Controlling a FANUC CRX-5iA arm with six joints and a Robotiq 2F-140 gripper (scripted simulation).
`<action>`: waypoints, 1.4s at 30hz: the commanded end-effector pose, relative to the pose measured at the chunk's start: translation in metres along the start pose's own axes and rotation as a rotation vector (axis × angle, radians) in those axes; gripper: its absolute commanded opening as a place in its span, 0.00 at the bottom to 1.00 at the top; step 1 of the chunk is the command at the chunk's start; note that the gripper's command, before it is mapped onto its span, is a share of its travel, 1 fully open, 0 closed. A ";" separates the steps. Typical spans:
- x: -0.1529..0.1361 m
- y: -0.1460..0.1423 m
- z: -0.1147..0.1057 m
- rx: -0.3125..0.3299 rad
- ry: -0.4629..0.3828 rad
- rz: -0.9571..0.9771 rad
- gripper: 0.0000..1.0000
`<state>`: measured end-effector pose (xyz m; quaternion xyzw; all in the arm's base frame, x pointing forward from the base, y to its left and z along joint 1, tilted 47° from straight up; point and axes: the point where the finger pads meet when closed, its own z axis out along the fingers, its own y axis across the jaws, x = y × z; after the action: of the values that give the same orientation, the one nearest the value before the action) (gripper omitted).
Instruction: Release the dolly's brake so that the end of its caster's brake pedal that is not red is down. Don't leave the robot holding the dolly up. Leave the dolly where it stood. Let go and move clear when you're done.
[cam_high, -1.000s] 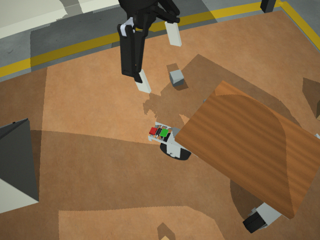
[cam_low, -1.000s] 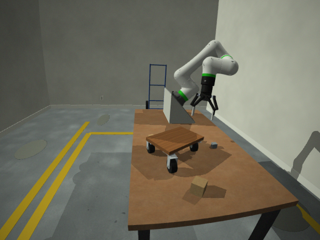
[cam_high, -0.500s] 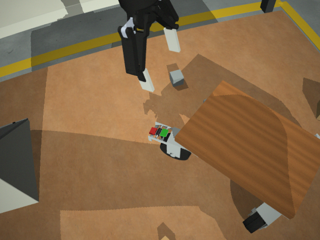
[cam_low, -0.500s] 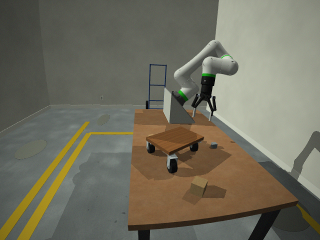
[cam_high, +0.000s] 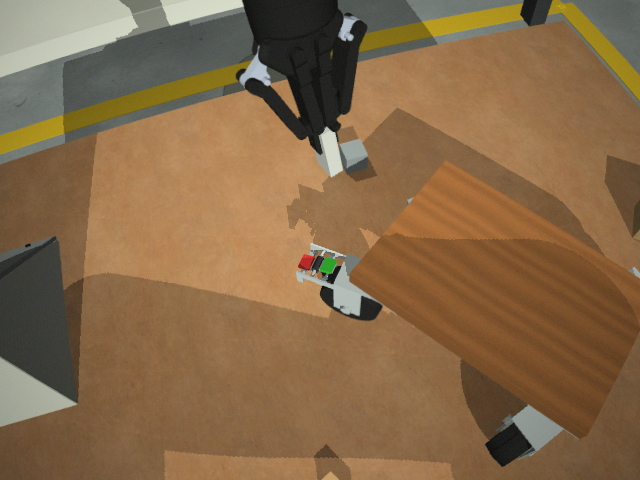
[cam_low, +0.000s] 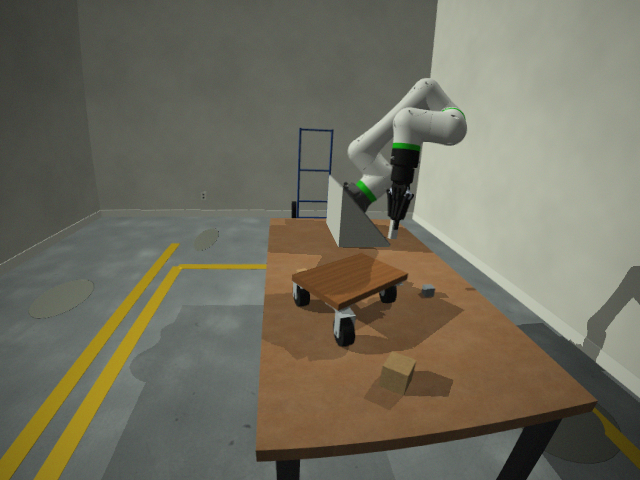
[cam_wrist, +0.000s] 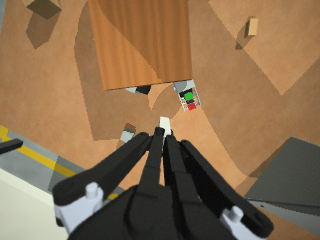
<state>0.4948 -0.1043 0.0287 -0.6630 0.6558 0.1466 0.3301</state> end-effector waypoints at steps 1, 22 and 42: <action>0.012 0.006 -0.003 -0.030 -0.014 0.188 0.00; 0.061 0.037 -0.016 -0.128 -0.053 0.930 0.00; 0.060 0.045 0.021 -0.137 -0.053 0.990 0.00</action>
<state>0.4610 -0.1391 -0.0304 -0.2883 0.8718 0.3458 0.1928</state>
